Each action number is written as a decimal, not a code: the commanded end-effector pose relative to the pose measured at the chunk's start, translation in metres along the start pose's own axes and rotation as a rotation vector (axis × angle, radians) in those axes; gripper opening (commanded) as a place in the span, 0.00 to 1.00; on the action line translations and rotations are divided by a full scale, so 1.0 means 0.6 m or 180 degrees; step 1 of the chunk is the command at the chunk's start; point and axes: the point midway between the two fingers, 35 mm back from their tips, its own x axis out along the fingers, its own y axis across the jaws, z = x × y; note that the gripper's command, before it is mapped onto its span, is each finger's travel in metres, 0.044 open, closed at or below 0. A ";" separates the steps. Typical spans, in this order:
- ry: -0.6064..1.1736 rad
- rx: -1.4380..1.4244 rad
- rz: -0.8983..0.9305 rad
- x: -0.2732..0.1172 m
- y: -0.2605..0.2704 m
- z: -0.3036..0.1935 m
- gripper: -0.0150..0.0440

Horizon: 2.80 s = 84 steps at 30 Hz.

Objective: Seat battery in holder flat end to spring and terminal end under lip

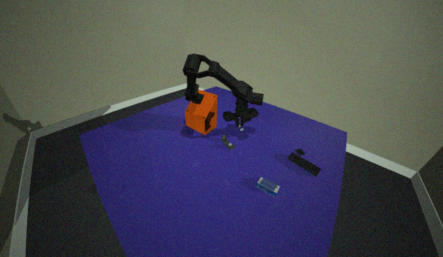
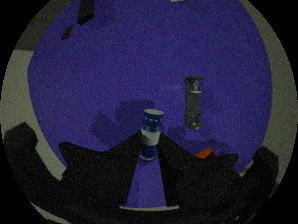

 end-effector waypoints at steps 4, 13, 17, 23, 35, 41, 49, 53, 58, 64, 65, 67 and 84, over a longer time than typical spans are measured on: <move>-0.0003 -0.0311 0.0001 -0.010 -0.064 0.037 0.36; -0.0034 -0.0680 0.0011 -0.017 -0.136 0.065 0.36; 0.0007 -0.0684 0.0006 -0.014 -0.137 0.065 0.36; 0.0356 -0.0674 -0.0039 0.016 -0.138 0.062 0.36; 0.0795 -0.0636 -0.0088 0.052 -0.140 0.055 0.36; 0.0905 -0.0633 -0.0100 0.057 -0.139 0.058 0.36; 0.1072 -0.0628 -0.0116 0.063 -0.137 0.062 0.36; 0.1156 -0.0624 -0.0125 0.066 -0.137 0.064 0.36; 0.1261 -0.0618 -0.0137 0.069 -0.137 0.067 0.36; 0.1388 -0.0610 -0.0150 0.074 -0.137 0.069 0.36; 0.1410 -0.0609 -0.0152 0.074 -0.137 0.069 0.36; 0.1453 -0.0606 -0.0157 0.076 -0.137 0.070 0.36; 0.1613 -0.0590 -0.0172 0.082 -0.137 0.081 0.36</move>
